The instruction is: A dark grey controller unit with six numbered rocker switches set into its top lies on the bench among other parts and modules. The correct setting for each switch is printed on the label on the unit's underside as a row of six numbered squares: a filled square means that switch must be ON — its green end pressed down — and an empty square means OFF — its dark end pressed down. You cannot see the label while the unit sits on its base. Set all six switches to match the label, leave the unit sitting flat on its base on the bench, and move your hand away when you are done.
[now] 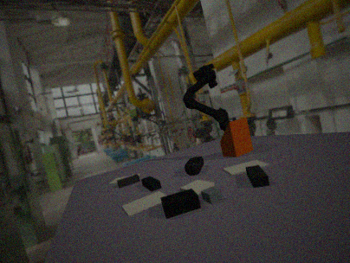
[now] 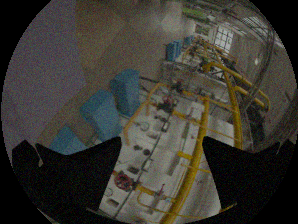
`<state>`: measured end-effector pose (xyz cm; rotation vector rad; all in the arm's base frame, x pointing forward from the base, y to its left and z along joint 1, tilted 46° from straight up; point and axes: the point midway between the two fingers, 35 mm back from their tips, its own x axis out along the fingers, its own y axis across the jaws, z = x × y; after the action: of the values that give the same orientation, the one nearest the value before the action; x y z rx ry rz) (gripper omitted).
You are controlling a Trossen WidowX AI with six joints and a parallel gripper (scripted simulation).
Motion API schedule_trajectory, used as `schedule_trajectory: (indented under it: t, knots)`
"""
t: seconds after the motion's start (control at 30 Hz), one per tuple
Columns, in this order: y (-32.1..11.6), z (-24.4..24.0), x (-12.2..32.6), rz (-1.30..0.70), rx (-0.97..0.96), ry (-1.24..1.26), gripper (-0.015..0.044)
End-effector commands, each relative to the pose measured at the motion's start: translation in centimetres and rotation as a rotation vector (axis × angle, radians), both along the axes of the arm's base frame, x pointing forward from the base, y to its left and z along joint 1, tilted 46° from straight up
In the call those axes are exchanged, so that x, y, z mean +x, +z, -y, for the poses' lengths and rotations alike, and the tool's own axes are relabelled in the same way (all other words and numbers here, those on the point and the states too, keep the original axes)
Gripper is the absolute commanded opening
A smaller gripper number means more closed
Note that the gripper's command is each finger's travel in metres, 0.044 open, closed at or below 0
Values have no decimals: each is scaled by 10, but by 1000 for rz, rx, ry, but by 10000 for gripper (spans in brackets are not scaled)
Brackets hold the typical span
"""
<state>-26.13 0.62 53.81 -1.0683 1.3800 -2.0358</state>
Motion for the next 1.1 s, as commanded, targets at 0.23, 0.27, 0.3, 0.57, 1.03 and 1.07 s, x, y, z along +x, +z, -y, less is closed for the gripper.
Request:
schedule_trajectory:
  t: [0.23,0.27,0.3,0.57,1.03,1.07]
  knots:
    - [-2,-22,-10,27,-66,-57,190]
    - [-4,-32,-14,38,-95,-83,164]
    - [-5,-43,-17,49,-127,-112,137]
    - [-26,-140,-35,129,-395,-353,0]
    - [-95,-299,-3,223,-921,-746,0]
    - [-104,-312,3,224,-962,-786,0]
